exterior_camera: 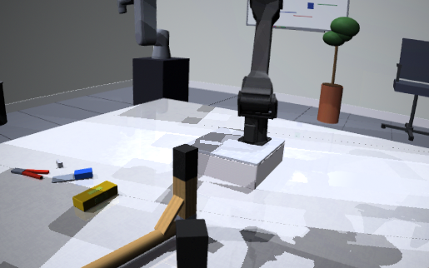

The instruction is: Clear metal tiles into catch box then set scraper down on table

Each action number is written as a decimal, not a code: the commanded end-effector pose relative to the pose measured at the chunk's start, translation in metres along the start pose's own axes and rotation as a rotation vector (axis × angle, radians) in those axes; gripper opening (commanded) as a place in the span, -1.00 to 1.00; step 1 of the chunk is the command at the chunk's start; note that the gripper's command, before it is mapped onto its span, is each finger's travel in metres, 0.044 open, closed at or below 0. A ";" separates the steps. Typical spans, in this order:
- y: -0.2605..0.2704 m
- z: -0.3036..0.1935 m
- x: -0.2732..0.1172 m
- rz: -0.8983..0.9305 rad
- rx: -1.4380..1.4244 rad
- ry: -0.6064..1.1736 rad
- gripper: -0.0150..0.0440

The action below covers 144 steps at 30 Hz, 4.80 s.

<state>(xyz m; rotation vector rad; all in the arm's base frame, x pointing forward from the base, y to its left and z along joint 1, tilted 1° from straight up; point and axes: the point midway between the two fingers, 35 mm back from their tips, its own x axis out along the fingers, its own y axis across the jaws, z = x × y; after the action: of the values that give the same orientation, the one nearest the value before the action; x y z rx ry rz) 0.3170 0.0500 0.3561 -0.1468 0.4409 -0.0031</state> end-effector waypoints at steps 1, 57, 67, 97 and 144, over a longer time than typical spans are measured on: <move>-0.001 -0.003 -0.012 -0.001 0.019 -0.038 1.00; -0.012 -0.022 -0.076 0.018 0.125 -0.271 1.00; -0.011 -0.018 -0.066 0.012 0.109 -0.234 1.00; -0.008 -0.006 0.009 -0.015 0.028 0.023 1.00; -0.009 -0.027 0.143 0.015 -0.082 0.403 1.00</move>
<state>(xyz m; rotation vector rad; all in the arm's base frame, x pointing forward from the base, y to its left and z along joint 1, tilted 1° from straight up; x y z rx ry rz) 0.4258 0.0336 0.2835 -0.2143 0.8050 -0.0088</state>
